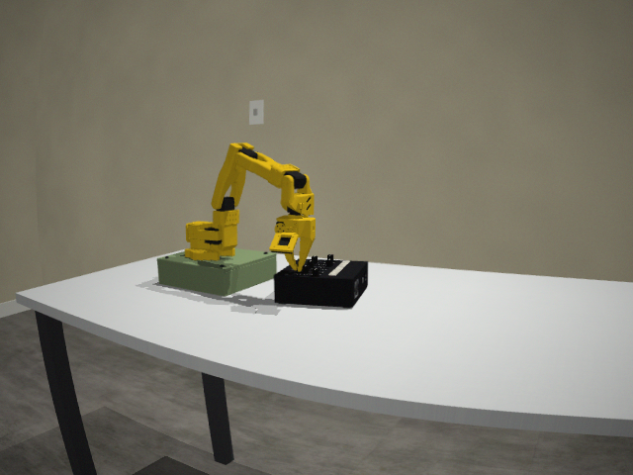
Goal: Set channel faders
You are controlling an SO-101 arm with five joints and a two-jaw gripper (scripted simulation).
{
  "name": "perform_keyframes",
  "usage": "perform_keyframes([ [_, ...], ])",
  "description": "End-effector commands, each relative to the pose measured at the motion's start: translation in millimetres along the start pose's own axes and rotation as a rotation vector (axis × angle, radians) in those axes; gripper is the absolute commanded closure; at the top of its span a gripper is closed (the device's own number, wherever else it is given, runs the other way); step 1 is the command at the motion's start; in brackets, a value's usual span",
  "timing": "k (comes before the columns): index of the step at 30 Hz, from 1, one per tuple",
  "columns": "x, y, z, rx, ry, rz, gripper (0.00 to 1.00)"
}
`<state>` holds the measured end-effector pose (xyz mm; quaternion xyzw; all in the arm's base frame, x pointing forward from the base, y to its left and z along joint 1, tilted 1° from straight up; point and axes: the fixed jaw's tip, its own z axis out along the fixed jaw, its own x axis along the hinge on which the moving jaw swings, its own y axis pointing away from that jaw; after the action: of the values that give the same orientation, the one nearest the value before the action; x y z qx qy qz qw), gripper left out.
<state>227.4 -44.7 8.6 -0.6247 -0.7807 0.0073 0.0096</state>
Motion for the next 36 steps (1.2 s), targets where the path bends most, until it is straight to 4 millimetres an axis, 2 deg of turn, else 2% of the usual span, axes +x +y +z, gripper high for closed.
perform_keyframes([
  [1, 2.9, 10.5, -5.1, -0.036, -0.012, -0.019, 1.0],
  [36, 3.0, 14.3, -6.1, -0.036, -0.012, -0.019, 1.0],
])
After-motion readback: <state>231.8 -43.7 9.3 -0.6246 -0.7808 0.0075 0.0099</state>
